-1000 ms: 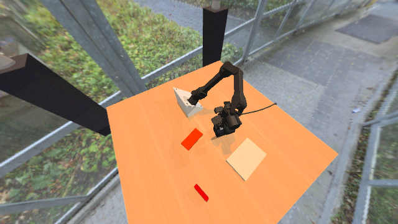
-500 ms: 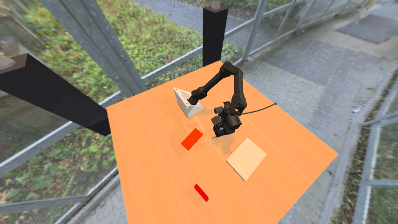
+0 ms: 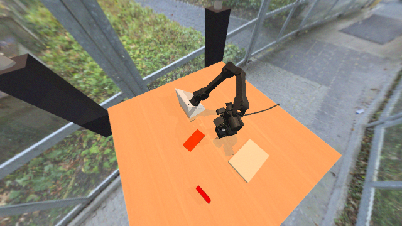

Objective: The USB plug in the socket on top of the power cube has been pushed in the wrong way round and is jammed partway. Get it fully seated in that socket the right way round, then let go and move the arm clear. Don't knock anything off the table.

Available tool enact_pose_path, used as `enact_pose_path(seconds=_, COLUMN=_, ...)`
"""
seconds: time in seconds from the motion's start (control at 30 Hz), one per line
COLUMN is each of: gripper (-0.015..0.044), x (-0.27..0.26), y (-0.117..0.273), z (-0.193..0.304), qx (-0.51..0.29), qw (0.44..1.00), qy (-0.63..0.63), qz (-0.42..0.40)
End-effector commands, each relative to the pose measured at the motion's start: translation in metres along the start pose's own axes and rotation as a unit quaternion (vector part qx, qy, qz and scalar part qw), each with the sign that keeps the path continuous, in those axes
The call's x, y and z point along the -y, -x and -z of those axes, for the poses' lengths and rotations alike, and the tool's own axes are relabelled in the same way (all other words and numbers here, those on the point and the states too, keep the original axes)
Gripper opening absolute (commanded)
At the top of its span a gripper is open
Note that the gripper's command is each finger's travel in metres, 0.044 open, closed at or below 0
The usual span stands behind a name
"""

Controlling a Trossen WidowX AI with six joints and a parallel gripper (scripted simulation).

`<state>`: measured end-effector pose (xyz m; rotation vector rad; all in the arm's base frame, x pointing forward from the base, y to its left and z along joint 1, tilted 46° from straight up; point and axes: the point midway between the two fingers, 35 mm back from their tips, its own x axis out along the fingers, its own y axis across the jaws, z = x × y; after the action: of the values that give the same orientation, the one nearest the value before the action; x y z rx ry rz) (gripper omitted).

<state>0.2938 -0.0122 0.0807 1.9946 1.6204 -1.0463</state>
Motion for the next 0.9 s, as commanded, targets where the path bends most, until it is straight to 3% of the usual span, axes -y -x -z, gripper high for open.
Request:
enact_pose_path(seconds=0.0, gripper=0.0, x=-0.0002, y=-0.0005, z=0.0004, qx=-0.001, qw=1.0, qy=-0.002, qz=-0.001)
enact_pose_path(seconds=0.87, gripper=0.0, x=-0.0002, y=-0.0036, z=0.0006, qx=-0.001, qw=1.0, qy=-0.001, qz=-0.001)
